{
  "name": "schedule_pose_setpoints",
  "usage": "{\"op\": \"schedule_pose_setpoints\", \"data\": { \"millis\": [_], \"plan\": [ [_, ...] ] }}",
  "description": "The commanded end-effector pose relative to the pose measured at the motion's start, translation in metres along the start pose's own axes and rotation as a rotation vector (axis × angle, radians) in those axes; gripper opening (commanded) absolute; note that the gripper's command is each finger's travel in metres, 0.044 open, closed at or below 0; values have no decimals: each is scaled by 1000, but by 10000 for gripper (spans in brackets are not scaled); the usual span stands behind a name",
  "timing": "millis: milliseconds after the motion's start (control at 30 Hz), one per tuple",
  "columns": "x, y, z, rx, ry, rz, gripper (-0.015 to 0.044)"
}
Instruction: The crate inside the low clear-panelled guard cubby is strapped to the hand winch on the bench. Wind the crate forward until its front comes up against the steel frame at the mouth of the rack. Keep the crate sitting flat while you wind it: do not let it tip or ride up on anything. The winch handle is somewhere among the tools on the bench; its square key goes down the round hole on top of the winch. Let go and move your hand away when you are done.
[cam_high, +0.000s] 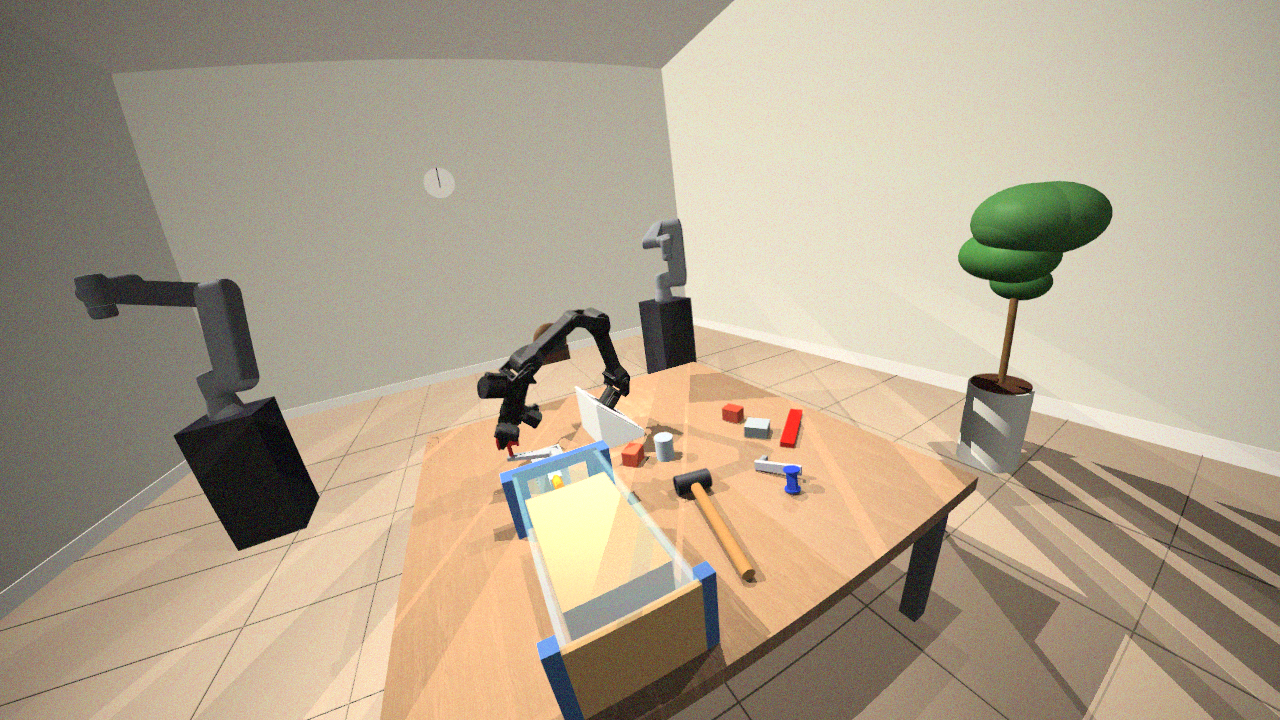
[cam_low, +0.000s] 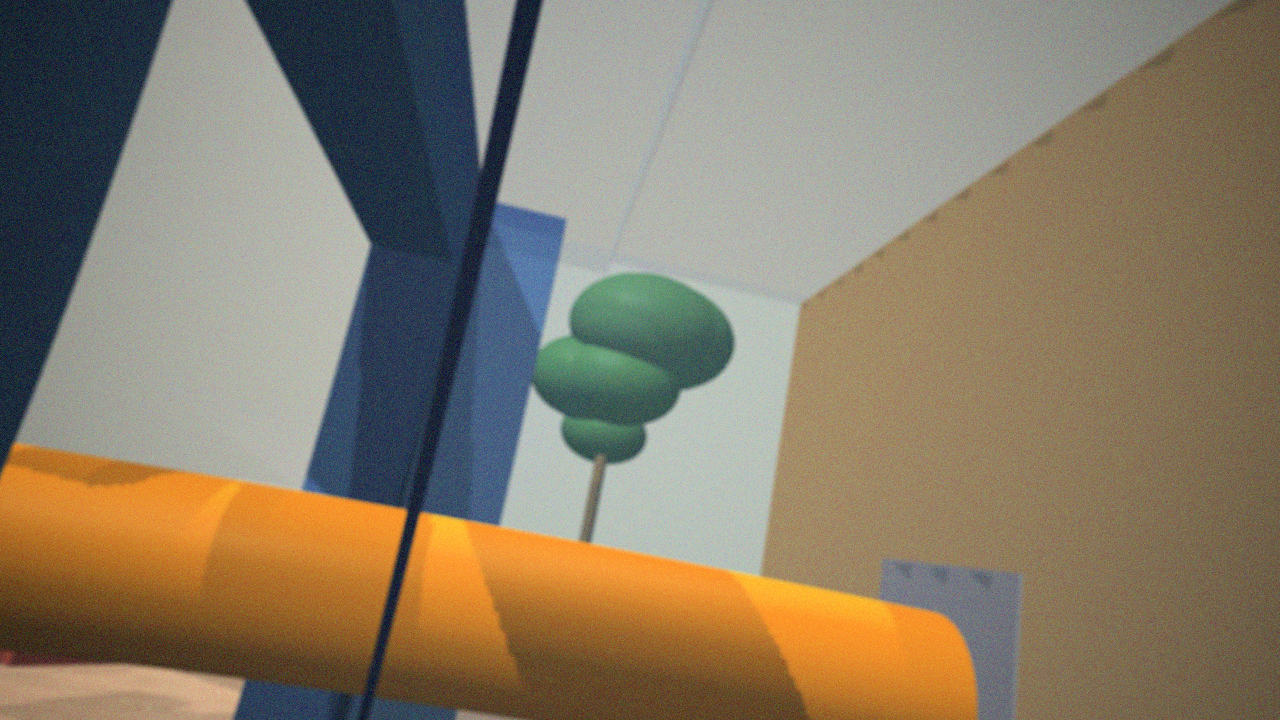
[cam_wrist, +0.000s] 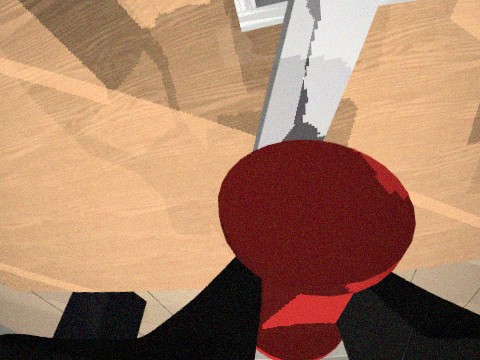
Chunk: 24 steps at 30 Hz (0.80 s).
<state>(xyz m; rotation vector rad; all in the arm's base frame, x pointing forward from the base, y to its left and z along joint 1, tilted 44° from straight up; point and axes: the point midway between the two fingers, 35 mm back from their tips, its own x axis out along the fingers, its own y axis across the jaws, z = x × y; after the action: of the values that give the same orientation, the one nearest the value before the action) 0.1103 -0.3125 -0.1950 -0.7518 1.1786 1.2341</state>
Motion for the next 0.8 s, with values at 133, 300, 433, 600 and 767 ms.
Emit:
{"op": "schedule_pose_setpoints", "data": {
  "millis": [133,300,433,600,767],
  "plan": [
    [2,-18,3,-4,-11,-26,0],
    [2,-23,3,-4,-11,-26,0],
    [2,-28,3,-5,-11,-26,0],
    [2,-34,4,-5,-11,-27,0],
    [1,-39,5,-5,-12,-27,0]
  ]
}}
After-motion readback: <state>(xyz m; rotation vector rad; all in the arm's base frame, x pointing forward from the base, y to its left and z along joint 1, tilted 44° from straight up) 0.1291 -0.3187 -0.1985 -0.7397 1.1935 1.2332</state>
